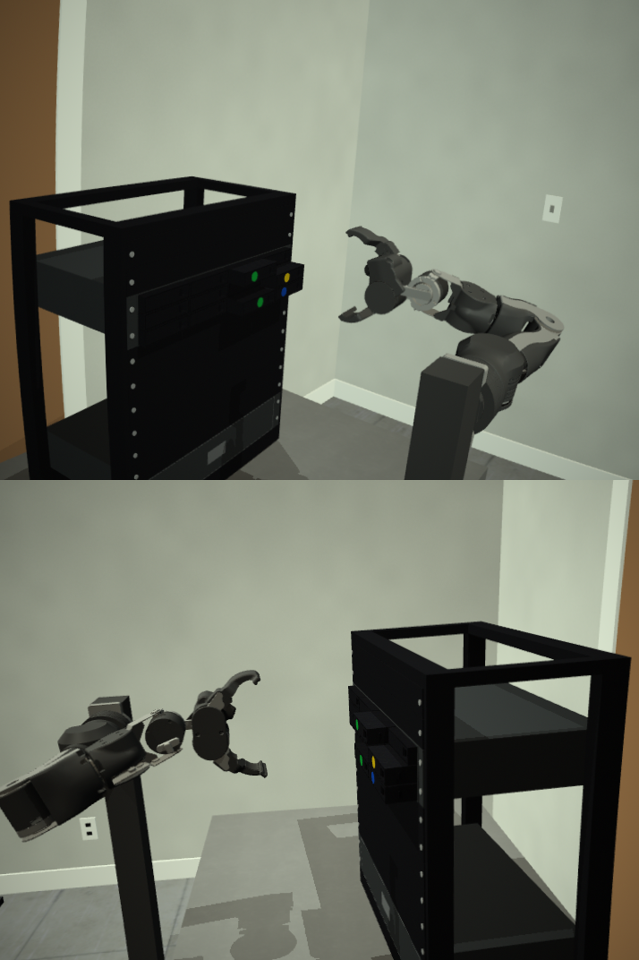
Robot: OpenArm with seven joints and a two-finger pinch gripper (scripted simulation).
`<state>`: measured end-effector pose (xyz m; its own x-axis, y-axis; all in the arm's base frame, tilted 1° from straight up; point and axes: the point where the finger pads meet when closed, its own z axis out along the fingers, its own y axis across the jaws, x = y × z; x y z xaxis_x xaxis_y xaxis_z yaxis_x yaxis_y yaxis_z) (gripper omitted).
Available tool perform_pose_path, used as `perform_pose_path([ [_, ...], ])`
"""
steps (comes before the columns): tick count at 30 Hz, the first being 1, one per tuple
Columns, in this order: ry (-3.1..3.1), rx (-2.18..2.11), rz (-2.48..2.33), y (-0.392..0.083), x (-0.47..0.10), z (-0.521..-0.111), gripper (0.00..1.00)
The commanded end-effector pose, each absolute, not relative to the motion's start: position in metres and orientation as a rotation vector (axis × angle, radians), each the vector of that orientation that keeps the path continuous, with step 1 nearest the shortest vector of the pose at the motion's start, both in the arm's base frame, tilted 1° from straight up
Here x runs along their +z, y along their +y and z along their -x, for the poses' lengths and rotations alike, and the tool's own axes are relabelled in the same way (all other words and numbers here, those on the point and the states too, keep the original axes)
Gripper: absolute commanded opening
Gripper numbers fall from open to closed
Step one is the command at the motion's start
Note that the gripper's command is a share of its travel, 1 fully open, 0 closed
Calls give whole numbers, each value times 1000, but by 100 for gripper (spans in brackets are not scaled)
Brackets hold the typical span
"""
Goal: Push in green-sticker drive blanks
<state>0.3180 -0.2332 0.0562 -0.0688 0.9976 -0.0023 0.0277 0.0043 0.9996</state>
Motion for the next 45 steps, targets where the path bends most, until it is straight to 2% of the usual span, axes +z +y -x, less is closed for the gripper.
perform_pose_path([
  [1, 1283, 1248, -1188, -232, 58, -317, 100],
  [45, 1283, 1248, -1188, -232, 58, -317, 100],
])
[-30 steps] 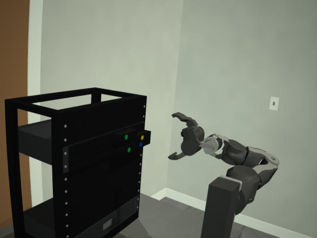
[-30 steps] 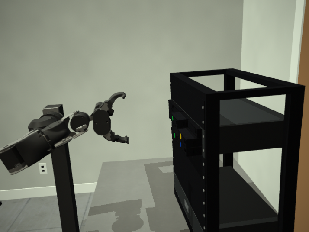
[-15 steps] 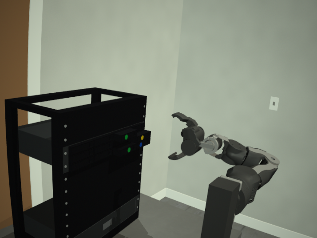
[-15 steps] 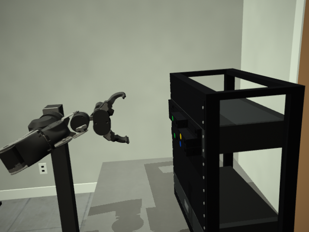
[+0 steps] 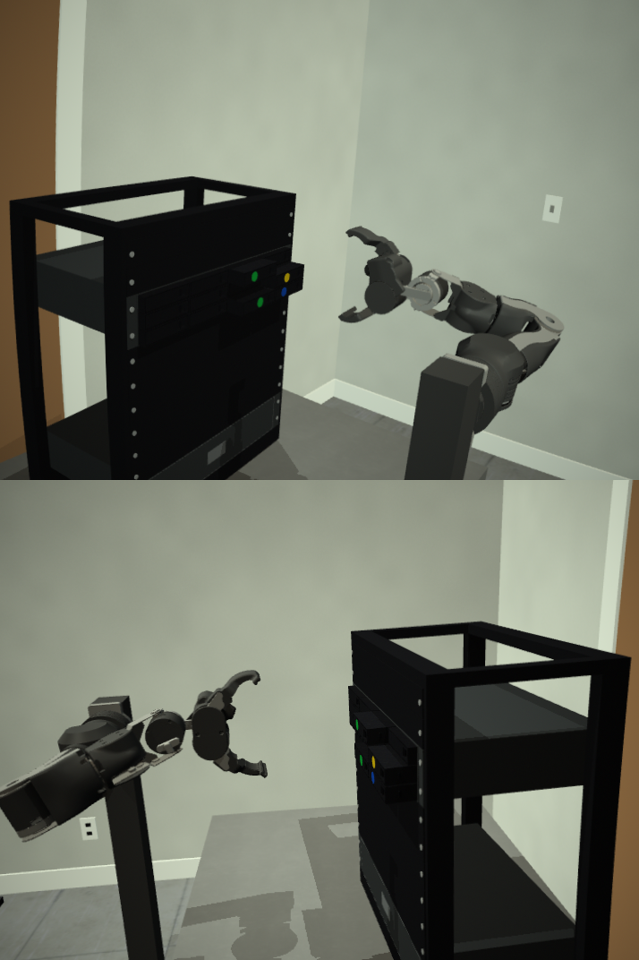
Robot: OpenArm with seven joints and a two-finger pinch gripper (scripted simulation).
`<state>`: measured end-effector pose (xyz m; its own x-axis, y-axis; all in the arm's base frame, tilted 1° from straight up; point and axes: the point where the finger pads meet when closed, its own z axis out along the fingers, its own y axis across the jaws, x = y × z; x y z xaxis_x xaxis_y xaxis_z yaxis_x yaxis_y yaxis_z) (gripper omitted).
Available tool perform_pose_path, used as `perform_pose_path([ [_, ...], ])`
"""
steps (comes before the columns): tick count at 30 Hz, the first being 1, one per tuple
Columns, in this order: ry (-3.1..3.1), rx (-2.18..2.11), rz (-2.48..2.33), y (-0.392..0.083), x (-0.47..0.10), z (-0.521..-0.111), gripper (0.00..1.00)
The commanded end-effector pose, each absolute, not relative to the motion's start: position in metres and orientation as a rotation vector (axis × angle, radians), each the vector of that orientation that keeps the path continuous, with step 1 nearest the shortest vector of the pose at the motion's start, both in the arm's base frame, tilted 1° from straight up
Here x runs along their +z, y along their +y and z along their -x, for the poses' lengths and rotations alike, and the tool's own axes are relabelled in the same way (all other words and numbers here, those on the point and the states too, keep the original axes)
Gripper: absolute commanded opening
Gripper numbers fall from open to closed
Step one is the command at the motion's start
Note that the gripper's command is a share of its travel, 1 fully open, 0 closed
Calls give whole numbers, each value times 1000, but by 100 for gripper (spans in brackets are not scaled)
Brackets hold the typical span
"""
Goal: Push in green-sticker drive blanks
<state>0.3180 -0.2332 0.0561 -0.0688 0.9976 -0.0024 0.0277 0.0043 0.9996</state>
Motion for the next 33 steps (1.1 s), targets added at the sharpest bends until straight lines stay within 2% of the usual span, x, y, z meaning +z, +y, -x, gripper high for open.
perform_pose_path([
  [1, 1283, 1248, -1188, -232, 58, -317, 100],
  [13, 1283, 1248, -1188, -232, 58, -317, 100],
  [14, 1283, 1248, -1188, -232, 58, -317, 0],
  [33, 1283, 1248, -1188, -232, 58, -317, 0],
])
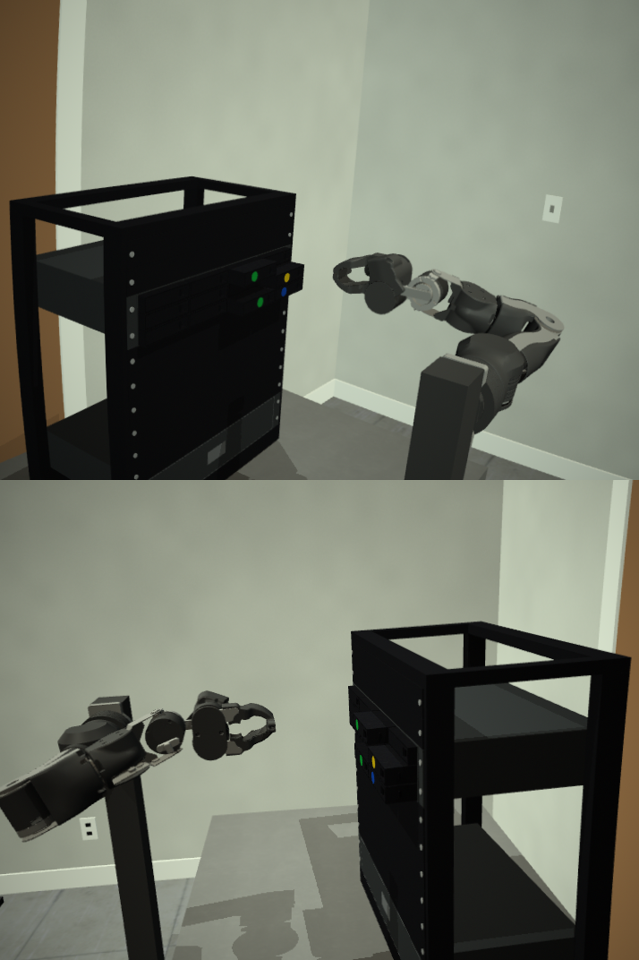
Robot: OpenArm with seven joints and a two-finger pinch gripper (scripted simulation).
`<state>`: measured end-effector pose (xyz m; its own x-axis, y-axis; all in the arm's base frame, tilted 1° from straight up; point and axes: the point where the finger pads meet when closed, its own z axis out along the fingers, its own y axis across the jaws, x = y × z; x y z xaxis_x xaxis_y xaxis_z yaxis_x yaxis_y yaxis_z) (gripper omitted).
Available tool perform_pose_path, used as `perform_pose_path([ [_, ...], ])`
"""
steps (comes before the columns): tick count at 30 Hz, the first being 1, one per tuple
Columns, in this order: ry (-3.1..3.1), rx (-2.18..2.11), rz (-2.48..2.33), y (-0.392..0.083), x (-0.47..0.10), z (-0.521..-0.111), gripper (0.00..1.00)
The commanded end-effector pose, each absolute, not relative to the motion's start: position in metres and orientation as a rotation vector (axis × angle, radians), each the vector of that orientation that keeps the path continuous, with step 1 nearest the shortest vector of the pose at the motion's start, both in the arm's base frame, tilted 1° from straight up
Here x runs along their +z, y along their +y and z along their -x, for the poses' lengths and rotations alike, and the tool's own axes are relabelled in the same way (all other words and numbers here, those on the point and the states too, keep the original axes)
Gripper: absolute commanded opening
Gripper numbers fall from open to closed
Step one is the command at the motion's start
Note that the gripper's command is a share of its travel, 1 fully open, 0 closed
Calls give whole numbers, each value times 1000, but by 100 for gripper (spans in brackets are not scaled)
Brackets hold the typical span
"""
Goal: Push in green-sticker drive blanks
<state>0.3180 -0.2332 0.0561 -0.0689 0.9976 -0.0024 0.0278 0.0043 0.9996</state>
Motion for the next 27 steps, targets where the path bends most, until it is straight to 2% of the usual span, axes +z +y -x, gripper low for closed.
perform_pose_path([
  [1, 1283, 1248, -1188, -232, 58, -317, 0],
  [18, 1283, 1248, -1188, -232, 57, -318, 0],
  [27, 1283, 1248, -1189, -225, 39, -332, 0],
])
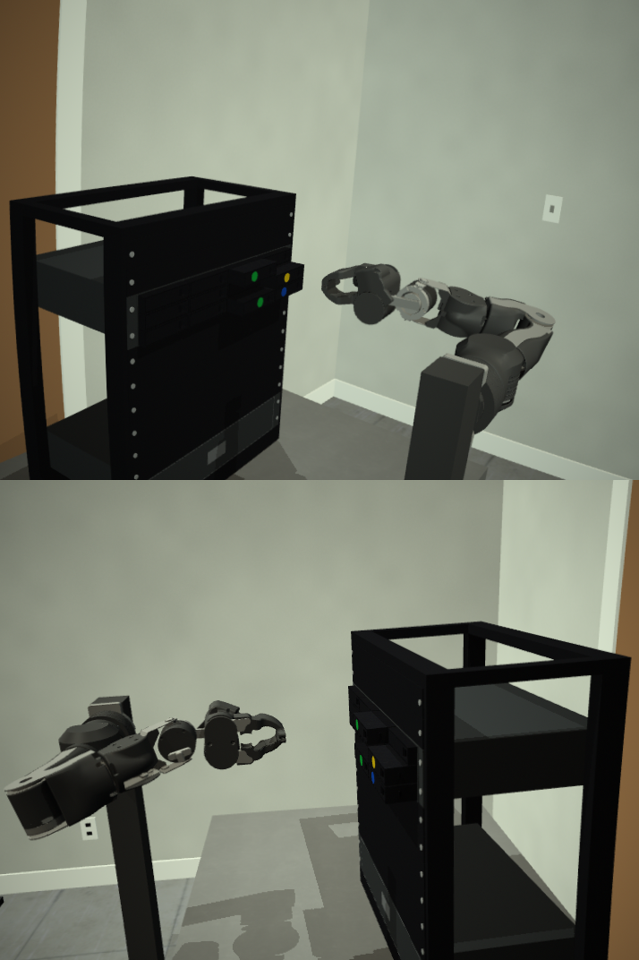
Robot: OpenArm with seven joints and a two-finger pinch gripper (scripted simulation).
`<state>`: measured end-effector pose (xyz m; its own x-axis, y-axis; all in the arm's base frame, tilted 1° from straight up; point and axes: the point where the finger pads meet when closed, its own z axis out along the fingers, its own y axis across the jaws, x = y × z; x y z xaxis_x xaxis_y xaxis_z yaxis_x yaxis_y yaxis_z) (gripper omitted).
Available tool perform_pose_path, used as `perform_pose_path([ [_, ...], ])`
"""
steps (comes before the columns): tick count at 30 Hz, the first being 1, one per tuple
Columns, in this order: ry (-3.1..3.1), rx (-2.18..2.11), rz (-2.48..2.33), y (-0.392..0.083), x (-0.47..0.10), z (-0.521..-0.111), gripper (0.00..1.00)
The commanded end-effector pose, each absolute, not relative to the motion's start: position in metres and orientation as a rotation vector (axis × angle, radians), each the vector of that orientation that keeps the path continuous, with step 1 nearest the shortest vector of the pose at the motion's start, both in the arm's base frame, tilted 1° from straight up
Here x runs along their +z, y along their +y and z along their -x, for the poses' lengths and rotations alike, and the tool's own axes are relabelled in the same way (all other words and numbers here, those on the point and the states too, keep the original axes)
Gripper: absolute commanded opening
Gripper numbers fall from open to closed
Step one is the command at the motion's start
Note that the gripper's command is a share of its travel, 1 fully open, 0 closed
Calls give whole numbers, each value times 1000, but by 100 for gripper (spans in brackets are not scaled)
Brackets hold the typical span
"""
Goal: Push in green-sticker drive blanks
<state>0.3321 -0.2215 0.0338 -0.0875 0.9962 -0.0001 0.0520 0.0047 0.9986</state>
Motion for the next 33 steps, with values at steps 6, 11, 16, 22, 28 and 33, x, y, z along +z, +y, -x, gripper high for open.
perform_pose_path([
  [6, 1283, 1248, -1189, -218, 23, -345, 0],
  [11, 1283, 1248, -1190, -209, 1, -361, 0],
  [16, 1283, 1247, -1190, -201, -21, -377, 0],
  [22, 1283, 1247, -1191, -197, -30, -385, 0],
  [28, 1284, 1249, -1189, -195, -32, -386, 0],
  [33, 1283, 1247, -1191, -195, -33, -393, 0],
])
